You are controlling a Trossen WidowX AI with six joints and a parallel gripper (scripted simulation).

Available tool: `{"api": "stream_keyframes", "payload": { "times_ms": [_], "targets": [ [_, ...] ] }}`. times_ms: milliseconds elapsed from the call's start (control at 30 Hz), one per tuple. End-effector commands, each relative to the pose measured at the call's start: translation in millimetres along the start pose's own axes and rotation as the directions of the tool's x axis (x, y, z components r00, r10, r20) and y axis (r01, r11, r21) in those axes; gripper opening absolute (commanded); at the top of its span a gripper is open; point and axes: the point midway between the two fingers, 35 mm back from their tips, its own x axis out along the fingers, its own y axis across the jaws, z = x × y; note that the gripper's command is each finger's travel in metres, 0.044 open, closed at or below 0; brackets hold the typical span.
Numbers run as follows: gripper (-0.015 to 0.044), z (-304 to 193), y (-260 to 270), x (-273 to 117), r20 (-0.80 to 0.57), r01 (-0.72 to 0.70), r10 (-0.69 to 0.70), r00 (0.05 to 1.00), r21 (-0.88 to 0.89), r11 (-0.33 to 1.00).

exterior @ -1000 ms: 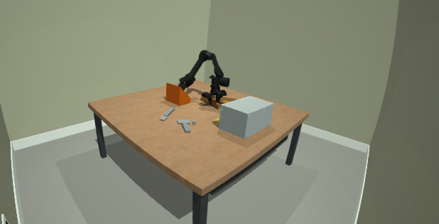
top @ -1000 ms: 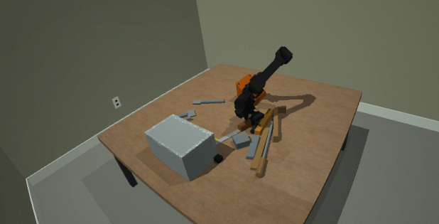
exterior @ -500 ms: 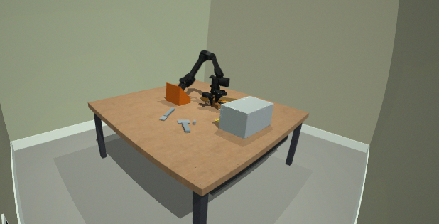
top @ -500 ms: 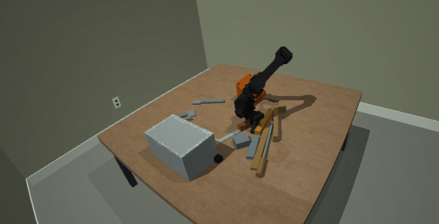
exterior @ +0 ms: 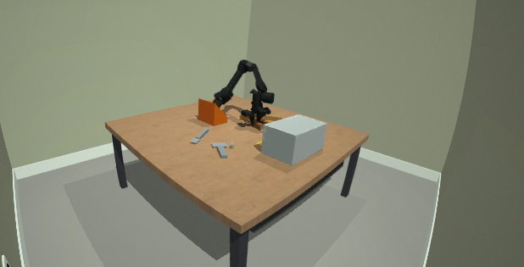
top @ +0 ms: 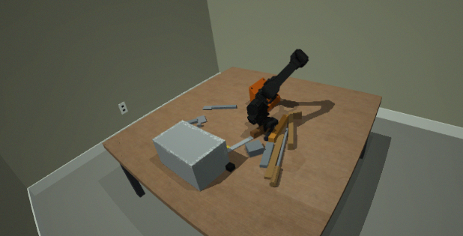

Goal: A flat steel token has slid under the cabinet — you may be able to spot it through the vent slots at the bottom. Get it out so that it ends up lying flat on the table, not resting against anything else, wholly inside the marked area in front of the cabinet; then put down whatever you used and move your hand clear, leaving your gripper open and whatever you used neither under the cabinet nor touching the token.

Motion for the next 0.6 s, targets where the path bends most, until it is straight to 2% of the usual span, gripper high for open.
{"api": "stream_keyframes", "payload": {
  "times_ms": [0, 567],
  "targets": [
    [0.0000, 3.2, 0.4, -0.2, -0.002, 0.000, 0.000, 1.000, 0.000, 1.000],
    [0.0000, 22.0, 2.0, -0.3, -0.007, -0.002, 0.002, 1.000, 0.001, 1.000]
  ]
}}
